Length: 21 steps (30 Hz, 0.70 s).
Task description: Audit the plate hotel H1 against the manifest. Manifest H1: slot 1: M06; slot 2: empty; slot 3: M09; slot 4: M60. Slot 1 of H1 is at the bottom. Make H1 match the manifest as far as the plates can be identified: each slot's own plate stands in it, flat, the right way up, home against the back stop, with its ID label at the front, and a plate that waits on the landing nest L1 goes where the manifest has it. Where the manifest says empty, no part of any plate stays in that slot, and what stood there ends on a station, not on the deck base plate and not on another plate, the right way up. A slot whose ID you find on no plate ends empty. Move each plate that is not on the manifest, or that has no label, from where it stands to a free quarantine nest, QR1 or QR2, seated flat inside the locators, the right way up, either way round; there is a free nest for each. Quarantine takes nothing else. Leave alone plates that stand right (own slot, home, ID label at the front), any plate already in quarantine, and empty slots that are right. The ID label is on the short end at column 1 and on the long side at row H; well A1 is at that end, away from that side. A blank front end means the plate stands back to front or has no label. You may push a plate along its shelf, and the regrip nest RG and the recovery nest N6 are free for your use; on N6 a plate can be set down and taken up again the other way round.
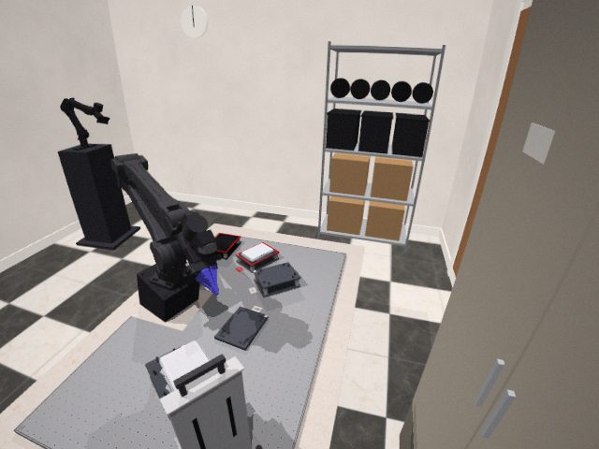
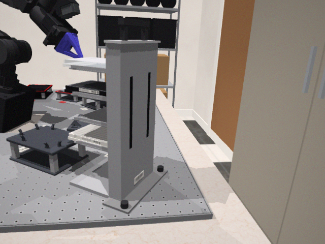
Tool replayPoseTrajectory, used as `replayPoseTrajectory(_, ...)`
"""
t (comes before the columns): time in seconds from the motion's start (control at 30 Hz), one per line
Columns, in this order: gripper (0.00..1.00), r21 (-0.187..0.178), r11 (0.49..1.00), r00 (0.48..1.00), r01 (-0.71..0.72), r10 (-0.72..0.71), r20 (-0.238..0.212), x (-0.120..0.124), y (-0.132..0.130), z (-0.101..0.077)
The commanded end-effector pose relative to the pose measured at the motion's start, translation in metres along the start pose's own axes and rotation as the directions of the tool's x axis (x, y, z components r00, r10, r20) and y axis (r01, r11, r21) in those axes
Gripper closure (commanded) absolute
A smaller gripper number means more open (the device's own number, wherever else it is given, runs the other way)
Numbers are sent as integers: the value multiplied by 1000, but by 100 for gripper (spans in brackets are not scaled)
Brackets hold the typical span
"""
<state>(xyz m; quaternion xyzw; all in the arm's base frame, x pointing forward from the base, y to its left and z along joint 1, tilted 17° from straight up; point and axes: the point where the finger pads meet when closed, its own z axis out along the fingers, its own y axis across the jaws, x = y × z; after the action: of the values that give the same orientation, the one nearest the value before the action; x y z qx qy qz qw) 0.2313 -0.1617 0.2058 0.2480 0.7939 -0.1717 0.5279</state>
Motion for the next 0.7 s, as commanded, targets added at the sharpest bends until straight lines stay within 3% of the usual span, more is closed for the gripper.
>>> replayPoseTrajectory(0.0,100,-3,998,996,-55,55,76,-10,3,-3)
replayPoseTrajectory(0.13,100,10,996,987,-88,86,133,-10,3,-3)
replayPoseTrajectory(0.2,100,10,996,987,-88,86,133,-10,3,-3)
replayPoseTrajectory(0.27,100,16,994,982,-105,101,161,-10,3,-3)
replayPoseTrajectory(0.37,100,39,991,973,-131,121,199,-9,-12,-3)
replayPoseTrajectory(0.43,100,45,993,978,-113,104,179,-5,-19,2)
replayPoseTrajectory(0.67,100,48,994,980,-102,92,178,-5,-43,4)
